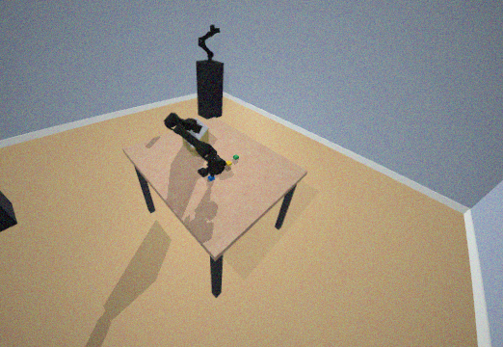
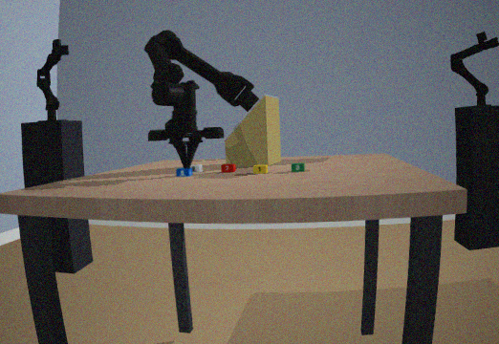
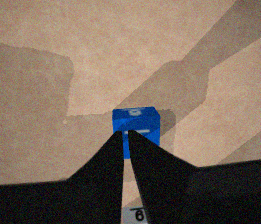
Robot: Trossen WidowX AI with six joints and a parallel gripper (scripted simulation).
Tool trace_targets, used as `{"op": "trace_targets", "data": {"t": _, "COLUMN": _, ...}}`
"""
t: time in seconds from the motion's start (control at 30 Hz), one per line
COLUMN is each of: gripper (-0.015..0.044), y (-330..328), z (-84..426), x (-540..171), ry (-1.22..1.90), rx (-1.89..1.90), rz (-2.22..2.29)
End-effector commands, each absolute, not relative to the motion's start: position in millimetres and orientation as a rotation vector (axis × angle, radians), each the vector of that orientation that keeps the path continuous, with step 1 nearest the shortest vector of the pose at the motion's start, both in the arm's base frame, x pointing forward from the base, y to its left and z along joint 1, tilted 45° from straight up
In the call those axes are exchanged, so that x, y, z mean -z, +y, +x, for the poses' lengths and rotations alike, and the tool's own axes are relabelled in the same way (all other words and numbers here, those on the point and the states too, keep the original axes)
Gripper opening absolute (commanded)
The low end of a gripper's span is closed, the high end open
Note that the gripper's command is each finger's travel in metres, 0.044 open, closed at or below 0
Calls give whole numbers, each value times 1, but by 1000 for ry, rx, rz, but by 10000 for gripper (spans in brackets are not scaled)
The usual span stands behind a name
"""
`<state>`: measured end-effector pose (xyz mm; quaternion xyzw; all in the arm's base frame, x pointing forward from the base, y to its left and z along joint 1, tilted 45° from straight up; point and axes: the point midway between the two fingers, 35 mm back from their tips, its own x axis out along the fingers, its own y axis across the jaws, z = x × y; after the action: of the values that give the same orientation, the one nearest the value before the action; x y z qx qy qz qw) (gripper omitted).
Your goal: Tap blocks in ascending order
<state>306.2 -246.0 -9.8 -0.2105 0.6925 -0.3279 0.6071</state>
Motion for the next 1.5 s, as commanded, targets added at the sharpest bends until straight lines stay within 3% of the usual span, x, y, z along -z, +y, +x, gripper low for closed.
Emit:
{"op": "trace_targets", "data": {"t": 0.0, "gripper": 20, "y": -247, "z": 304, "x": 13, "ry": 1608, "rx": 751, "rz": -493}}
{"op": "trace_targets", "data": {"t": 0.37, "gripper": 20, "y": -224, "z": 311, "x": -10, "ry": 1607, "rx": 749, "rz": -491}}
{"op": "trace_targets", "data": {"t": 0.53, "gripper": 20, "y": -172, "z": 324, "x": -62, "ry": 1607, "rx": 746, "rz": -488}}
{"op": "trace_targets", "data": {"t": 0.77, "gripper": 20, "y": -169, "z": 323, "x": -64, "ry": 1607, "rx": 746, "rz": -488}}
{"op": "trace_targets", "data": {"t": 1.13, "gripper": 20, "y": -90, "z": 233, "x": -10, "ry": 1615, "rx": 739, "rz": -486}}
{"op": "trace_targets", "data": {"t": 1.47, "gripper": 20, "y": -116, "z": 222, "x": 23, "ry": 1615, "rx": 736, "rz": -484}}
